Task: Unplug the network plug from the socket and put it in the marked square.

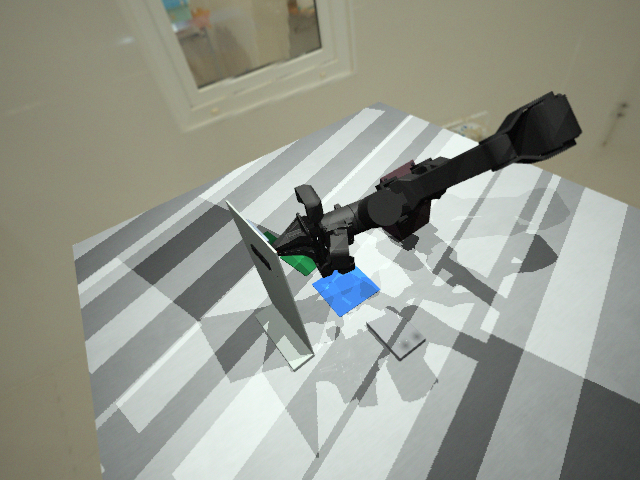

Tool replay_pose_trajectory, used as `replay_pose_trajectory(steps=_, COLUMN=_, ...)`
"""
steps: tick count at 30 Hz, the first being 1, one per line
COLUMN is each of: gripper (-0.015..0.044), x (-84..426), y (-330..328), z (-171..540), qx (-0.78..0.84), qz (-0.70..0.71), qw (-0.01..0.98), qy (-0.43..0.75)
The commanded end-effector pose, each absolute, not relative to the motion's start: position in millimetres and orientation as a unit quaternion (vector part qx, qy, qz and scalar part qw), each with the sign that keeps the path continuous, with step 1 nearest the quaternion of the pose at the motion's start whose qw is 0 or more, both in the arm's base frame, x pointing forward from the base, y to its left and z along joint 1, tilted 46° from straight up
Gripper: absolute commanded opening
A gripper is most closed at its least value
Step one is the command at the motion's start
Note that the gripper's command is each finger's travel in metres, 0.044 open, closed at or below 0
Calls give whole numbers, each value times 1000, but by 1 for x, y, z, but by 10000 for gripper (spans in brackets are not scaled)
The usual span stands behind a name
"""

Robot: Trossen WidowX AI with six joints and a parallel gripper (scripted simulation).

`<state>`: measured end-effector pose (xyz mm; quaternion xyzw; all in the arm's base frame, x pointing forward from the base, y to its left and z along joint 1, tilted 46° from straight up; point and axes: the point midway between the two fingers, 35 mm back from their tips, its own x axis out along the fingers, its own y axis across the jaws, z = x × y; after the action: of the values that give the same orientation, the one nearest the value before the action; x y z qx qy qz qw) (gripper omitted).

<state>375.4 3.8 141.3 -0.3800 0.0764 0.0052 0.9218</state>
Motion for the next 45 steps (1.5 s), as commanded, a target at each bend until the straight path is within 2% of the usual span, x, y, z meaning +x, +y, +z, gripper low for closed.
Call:
replay_pose_trajectory(steps=1, gripper=0, x=372, y=3, z=141, qx=-378, qz=4, qw=922, qy=77)
replay_pose_trajectory(steps=45, gripper=0, x=348, y=-2, z=138, qx=-379, qz=5, qw=922, qy=78)
